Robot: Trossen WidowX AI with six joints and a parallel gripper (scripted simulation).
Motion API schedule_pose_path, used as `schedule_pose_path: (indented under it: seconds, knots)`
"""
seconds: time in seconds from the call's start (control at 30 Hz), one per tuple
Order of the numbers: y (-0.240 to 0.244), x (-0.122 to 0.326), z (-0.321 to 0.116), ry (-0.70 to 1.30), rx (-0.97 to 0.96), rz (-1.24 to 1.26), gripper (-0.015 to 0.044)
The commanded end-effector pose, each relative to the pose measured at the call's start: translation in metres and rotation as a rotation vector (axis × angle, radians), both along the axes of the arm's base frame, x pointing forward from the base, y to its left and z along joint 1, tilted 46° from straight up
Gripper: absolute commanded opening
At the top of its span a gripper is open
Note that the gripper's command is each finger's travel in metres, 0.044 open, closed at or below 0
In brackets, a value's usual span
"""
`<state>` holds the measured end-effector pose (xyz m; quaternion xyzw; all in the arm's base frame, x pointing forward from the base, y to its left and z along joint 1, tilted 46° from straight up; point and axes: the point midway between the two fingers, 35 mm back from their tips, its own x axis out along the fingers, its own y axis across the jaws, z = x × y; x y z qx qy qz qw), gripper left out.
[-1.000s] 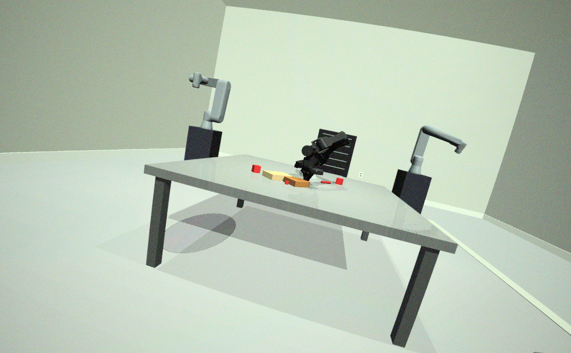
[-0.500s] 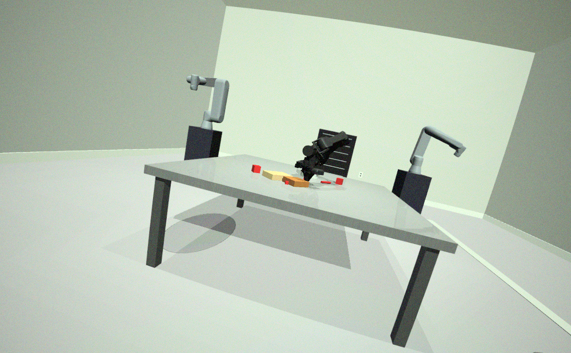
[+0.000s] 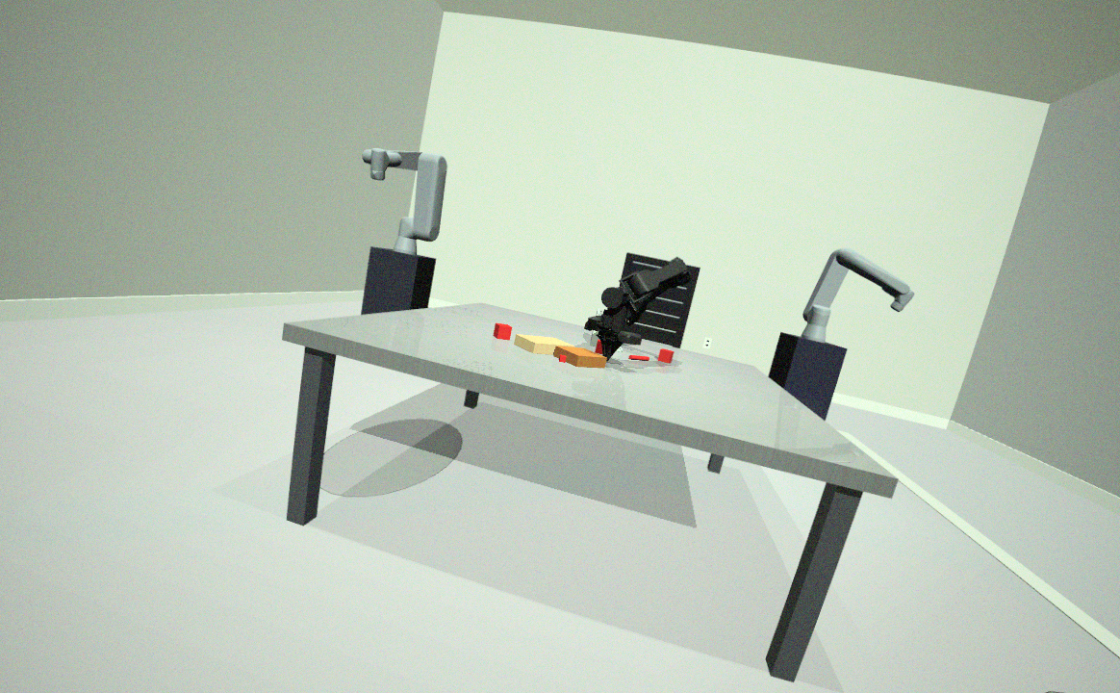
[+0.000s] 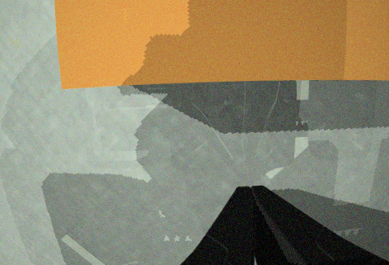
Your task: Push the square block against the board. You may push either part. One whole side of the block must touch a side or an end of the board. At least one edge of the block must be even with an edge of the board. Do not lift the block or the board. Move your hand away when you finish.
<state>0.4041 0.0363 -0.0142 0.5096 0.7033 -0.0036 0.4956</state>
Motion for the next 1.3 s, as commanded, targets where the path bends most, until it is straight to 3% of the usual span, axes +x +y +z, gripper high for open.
schedule_pose_path:
  seconds: [0.0,0.27,0.43,0.57,0.8,0.97,1.27]
  knots:
    - [0.006,-0.007,0.001,0.013,0.005,0.001,0.0000]
    - [0.010,-0.013,0.004,0.014,0.005,0.001,0.0000]
    - [-0.029,-0.008,0.039,0.013,0.002,0.001,0.0000]
    - [-0.031,-0.009,0.041,0.014,0.003,0.001,0.0000]
    - [-0.047,0.003,0.025,0.009,0.004,-0.016,0.0000]
    - [-0.010,0.005,-0.011,0.013,0.004,0.000,0.0000]
    - [-0.008,0.006,-0.014,0.013,0.004,0.001,0.0000]
